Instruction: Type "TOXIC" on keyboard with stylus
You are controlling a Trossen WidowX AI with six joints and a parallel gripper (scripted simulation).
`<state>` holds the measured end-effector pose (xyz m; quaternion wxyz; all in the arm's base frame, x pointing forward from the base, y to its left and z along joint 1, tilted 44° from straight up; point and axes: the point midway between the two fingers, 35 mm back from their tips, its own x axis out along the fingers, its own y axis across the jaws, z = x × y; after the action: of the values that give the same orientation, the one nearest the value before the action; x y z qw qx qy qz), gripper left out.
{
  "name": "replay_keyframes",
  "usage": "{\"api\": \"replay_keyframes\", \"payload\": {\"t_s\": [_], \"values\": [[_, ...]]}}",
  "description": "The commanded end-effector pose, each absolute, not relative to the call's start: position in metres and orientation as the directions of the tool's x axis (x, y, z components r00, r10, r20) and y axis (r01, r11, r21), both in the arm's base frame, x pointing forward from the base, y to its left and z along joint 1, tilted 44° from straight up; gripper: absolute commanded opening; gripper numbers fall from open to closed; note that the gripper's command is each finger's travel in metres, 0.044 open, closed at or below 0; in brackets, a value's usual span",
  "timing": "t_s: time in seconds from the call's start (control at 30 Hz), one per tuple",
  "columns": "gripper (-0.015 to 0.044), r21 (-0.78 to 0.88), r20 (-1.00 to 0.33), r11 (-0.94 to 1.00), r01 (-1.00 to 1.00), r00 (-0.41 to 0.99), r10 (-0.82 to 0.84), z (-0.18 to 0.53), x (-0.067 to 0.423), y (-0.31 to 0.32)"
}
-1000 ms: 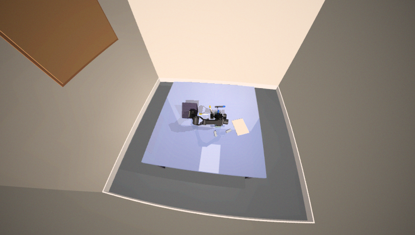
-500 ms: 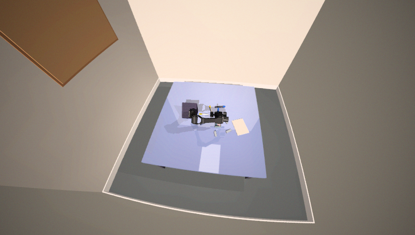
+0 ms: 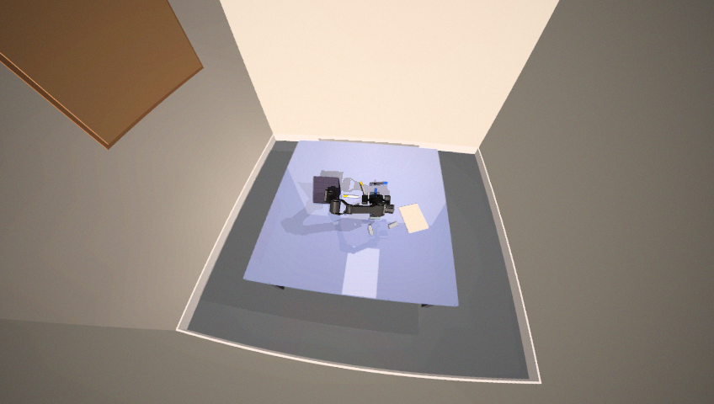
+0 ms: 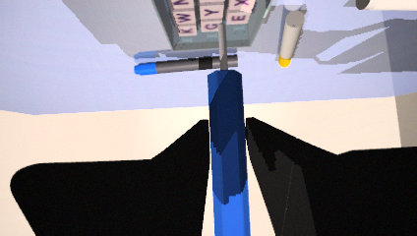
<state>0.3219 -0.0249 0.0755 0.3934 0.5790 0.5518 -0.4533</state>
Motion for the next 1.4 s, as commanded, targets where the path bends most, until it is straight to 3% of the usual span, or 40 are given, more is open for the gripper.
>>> {"api": "replay_keyframes", "payload": {"t_s": [0.0,0.53,1.07,1.17,1.37], "values": [[0.0,-0.028,-0.961,-0.079,0.996,-0.005,0.276,0.092,0.327,-0.039],[0.0,-0.021,-0.961,-0.079,0.997,0.002,0.276,0.152,0.318,-0.095],[0.0,-0.021,-0.961,-0.079,0.997,0.002,0.275,0.138,0.316,-0.109],[0.0079,-0.021,-0.962,-0.08,0.997,0.002,0.274,0.136,0.316,-0.111],[0.0081,-0.021,-0.962,-0.08,0.997,0.002,0.274,0.135,0.316,-0.113]]}}
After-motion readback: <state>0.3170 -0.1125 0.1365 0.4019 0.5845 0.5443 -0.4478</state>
